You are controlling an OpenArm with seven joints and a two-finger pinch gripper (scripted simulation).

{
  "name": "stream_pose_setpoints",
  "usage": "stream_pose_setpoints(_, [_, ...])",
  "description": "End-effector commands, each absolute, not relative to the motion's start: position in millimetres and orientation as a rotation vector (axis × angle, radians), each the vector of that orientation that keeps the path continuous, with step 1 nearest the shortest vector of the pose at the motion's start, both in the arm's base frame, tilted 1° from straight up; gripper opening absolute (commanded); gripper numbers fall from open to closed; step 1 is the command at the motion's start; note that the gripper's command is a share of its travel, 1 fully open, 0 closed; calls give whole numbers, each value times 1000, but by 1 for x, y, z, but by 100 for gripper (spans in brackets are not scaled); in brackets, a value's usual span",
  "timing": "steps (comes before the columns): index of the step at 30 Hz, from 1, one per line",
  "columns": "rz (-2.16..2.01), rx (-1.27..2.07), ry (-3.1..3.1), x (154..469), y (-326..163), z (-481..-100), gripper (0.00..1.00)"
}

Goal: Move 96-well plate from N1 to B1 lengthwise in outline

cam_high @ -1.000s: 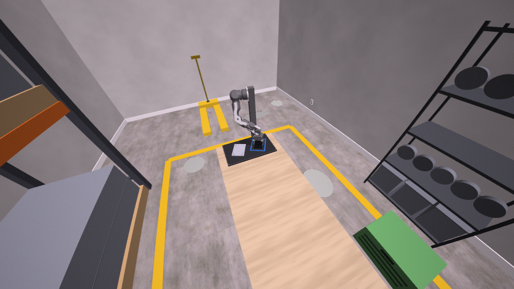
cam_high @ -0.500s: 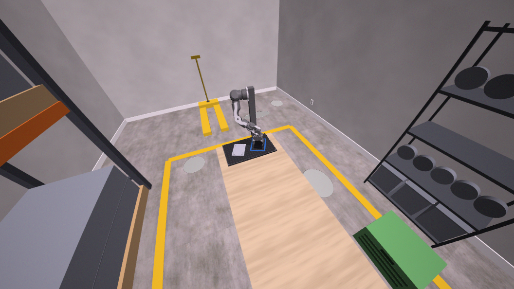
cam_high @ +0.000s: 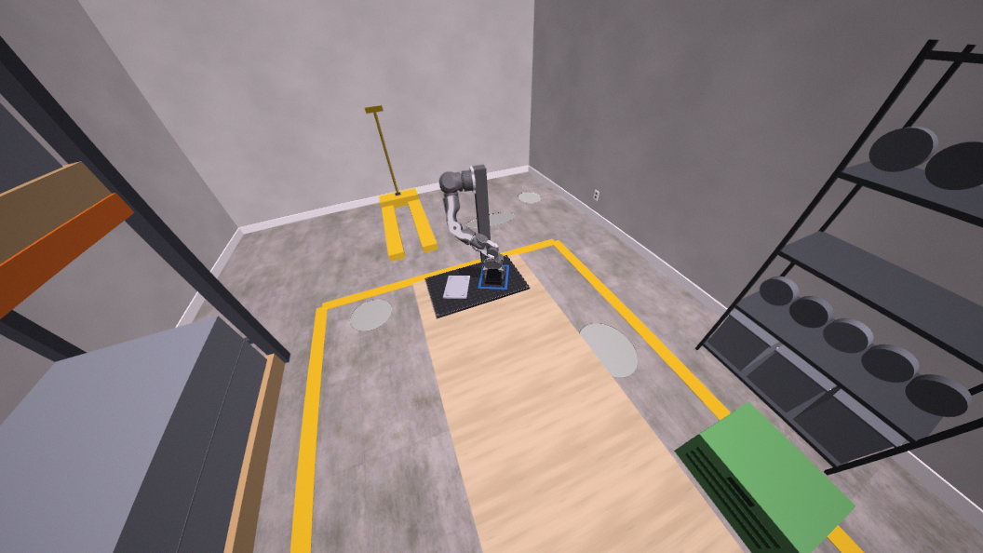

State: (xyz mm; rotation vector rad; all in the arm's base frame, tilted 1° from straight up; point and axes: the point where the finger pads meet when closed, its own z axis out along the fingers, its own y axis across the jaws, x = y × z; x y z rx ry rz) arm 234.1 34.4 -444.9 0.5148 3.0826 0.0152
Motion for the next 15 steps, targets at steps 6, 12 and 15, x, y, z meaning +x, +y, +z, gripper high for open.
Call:
stream_pose_setpoints(6, [18,514,3082,234,35,-444,40])
stream_pose_setpoints(12, [18,514,3082,234,35,-444,53])
stream_pose_setpoints(15, [18,514,3082,234,35,-444,63])
